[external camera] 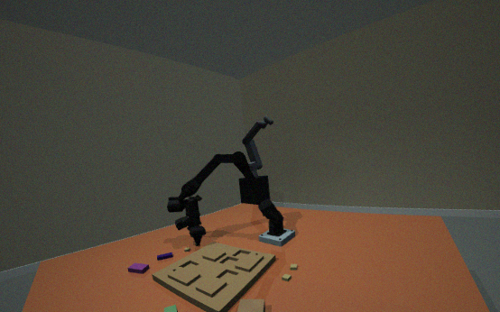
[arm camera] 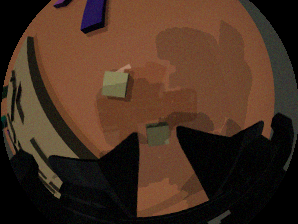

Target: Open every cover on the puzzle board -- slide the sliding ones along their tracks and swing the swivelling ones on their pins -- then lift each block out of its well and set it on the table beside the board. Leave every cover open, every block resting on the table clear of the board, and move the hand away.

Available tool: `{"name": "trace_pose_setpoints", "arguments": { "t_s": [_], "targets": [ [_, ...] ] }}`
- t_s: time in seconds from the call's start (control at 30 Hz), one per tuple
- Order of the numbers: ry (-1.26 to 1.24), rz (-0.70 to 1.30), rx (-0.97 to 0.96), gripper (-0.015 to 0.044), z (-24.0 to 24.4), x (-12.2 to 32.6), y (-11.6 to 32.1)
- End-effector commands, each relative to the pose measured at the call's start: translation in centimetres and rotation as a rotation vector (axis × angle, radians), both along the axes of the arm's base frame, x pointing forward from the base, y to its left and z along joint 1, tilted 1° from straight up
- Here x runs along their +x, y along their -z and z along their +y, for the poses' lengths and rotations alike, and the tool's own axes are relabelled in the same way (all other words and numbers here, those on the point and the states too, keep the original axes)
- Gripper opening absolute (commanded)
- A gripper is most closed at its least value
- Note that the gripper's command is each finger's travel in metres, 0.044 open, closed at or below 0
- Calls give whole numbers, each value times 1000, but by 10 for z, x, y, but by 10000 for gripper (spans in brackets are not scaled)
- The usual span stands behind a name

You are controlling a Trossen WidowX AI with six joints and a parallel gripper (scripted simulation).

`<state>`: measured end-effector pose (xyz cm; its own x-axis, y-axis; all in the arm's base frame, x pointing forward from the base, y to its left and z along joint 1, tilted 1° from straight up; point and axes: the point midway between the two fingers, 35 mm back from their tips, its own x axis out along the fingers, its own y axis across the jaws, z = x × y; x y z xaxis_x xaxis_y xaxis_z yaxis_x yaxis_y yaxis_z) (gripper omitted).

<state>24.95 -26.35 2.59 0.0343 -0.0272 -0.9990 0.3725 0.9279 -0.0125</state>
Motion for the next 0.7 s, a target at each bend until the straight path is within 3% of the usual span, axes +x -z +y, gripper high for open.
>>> {"name": "trace_pose_setpoints", "arguments": {
  "t_s": [0.0, 0.2, 0.67],
  "targets": [
    [0, 0, 0, 290, 0, 0, 0],
    [0, 0, 0, 440, 0, 0, -2],
    [-2, 0, 4, 440, 0, 0, -46]
  ]
}}
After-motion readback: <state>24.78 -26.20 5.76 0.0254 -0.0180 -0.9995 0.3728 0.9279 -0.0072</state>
